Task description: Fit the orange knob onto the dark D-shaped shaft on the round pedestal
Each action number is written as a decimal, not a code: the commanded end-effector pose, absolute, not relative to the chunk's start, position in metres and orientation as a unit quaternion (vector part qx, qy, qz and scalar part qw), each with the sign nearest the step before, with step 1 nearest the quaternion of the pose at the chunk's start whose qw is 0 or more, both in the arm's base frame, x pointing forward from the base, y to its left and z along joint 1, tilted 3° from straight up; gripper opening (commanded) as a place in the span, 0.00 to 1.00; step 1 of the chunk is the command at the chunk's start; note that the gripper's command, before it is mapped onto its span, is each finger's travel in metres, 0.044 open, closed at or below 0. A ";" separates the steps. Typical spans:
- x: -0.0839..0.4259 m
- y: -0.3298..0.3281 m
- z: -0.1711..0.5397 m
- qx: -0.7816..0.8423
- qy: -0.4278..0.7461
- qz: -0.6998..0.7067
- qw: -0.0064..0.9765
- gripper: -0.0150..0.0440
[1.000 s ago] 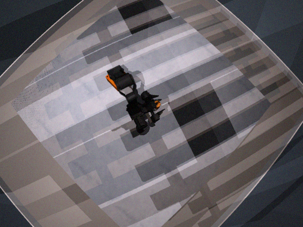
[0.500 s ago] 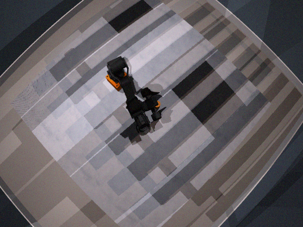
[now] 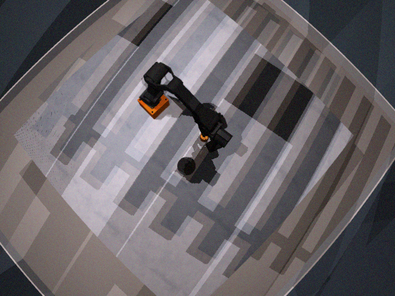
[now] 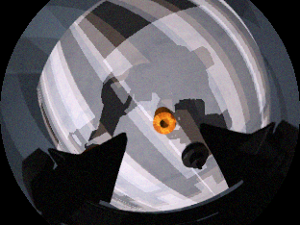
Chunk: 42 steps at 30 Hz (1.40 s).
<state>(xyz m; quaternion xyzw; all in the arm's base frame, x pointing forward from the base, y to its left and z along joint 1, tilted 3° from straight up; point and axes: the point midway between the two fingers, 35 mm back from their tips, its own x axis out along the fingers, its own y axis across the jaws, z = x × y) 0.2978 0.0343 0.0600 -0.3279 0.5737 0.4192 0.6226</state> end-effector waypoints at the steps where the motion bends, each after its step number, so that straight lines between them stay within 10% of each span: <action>1: 0.297 0.029 0.075 -0.359 0.593 0.388 0.607 1.00; 10: 0.297 0.029 0.075 -0.339 0.605 0.368 0.619 1.00; 23: 0.297 0.029 0.072 0.073 0.707 -0.041 0.702 1.00; 42: 0.297 0.030 0.040 0.078 0.707 -0.047 0.701 1.00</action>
